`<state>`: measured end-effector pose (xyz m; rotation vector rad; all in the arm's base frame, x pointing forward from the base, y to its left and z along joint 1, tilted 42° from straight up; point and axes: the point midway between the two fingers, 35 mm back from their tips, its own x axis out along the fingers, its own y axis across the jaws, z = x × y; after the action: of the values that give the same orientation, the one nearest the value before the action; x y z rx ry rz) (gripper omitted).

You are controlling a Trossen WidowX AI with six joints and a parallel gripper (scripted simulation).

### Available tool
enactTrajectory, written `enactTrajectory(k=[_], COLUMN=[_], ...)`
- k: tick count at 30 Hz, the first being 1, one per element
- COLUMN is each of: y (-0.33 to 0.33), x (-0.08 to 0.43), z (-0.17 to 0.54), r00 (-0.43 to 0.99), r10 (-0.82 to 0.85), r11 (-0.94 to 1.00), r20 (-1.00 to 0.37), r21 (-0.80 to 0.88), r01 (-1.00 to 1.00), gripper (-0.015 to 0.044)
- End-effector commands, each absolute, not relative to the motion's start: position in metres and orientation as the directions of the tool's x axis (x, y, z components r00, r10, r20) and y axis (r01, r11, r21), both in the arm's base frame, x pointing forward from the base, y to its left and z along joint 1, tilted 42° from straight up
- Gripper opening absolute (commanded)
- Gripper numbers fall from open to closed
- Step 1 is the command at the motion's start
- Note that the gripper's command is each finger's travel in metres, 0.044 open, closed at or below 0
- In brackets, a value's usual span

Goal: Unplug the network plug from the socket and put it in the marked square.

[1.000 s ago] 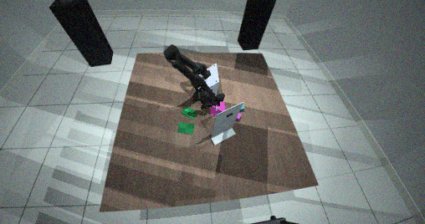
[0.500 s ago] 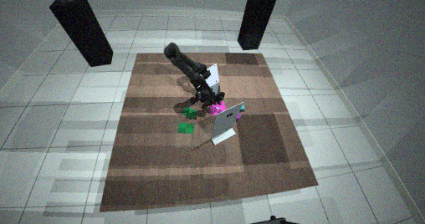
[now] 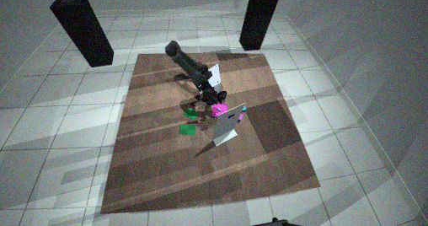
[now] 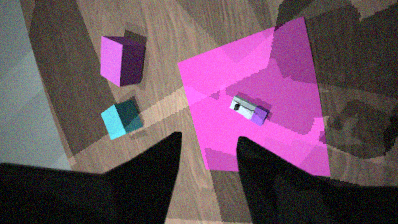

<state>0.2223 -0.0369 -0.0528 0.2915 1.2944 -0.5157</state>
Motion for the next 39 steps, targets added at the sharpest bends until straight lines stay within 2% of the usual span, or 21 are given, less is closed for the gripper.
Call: enactTrajectory(k=[1,39], y=[-0.033,0.01], x=[0.225,0.233], z=[-0.047,0.003], r00=[0.187,0.183], r10=[-0.202,-0.197], r11=[0.851,0.853], r20=[-0.961,-0.963], r21=[-0.078,-0.076], r01=[0.519,0.517], gripper=[0.0156,0.0156])
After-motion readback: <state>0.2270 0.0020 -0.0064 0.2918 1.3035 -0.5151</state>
